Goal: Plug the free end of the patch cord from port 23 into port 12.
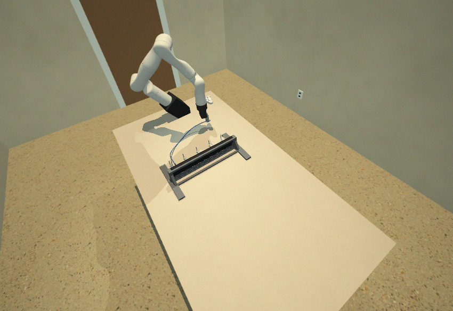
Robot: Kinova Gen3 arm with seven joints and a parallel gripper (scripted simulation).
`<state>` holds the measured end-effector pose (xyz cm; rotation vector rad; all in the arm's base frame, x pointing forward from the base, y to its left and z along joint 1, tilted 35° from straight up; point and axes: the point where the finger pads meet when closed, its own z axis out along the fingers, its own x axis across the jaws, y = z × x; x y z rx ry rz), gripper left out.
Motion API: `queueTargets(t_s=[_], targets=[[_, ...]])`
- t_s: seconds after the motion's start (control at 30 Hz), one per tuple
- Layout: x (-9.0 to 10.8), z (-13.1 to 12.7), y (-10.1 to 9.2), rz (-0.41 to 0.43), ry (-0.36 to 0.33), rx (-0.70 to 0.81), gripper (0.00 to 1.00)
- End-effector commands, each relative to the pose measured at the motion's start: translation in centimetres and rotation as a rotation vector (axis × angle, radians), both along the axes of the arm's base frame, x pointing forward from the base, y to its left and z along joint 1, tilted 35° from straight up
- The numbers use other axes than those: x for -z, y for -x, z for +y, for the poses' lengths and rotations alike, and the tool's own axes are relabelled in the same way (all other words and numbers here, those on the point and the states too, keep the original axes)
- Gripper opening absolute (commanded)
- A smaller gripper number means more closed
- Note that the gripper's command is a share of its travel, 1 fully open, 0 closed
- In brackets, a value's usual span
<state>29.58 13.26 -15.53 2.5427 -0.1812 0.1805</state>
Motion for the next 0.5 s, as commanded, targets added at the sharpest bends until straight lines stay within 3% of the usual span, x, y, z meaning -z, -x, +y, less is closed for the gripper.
queueTargets(t_s=[0.0,0.47], targets=[[-0.22,-0.02,0.17,0.008,0.004,-0.004,0.0],[-0.39,-0.13,0.27,0.014,0.01,-0.012,0.0]])
